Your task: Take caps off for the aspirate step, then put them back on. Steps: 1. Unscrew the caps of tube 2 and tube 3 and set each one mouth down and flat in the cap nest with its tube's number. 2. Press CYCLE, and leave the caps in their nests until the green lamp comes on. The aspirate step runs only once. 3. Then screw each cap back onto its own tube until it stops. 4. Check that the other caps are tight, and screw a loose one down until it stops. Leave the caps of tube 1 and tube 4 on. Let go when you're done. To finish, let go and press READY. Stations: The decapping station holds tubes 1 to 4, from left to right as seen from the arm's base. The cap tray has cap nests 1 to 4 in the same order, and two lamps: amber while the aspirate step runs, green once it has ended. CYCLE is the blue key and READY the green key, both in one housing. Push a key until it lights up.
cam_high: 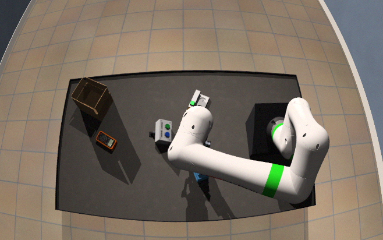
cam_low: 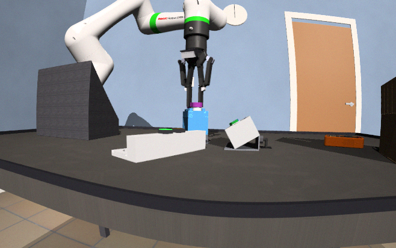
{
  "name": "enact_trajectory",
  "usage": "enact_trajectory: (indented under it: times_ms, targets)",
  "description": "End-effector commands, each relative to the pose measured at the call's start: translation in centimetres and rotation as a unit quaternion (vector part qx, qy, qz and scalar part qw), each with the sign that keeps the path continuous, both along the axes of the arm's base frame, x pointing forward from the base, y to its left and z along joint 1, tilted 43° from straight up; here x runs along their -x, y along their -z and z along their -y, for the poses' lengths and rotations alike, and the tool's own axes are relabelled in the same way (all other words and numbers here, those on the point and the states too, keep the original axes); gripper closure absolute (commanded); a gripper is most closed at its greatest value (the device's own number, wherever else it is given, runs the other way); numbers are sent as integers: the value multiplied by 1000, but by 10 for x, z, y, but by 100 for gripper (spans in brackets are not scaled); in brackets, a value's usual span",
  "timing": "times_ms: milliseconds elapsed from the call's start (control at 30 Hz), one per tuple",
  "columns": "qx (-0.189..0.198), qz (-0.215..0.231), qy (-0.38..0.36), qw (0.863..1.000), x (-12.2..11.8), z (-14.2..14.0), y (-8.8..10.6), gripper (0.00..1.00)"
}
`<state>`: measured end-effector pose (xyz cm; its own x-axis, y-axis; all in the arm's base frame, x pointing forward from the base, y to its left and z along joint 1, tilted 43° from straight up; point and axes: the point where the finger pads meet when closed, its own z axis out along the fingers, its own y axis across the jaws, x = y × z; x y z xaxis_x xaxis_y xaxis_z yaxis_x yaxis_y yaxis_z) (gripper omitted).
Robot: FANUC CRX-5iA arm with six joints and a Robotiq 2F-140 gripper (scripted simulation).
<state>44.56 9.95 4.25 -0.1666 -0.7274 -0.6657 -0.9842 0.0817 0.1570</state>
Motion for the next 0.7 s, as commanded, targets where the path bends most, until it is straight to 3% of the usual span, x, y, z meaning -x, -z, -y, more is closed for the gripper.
enact_trajectory:
  times_ms: [0, 433, 667]
  targets:
    - [1, 0, 0, 1000, -1, 1, -1, 59]
    - [-1, 14, -14, 1000, -1, 1, -1, 59]
    - [-9, 109, -116, 987, -1, 1, -1, 59]
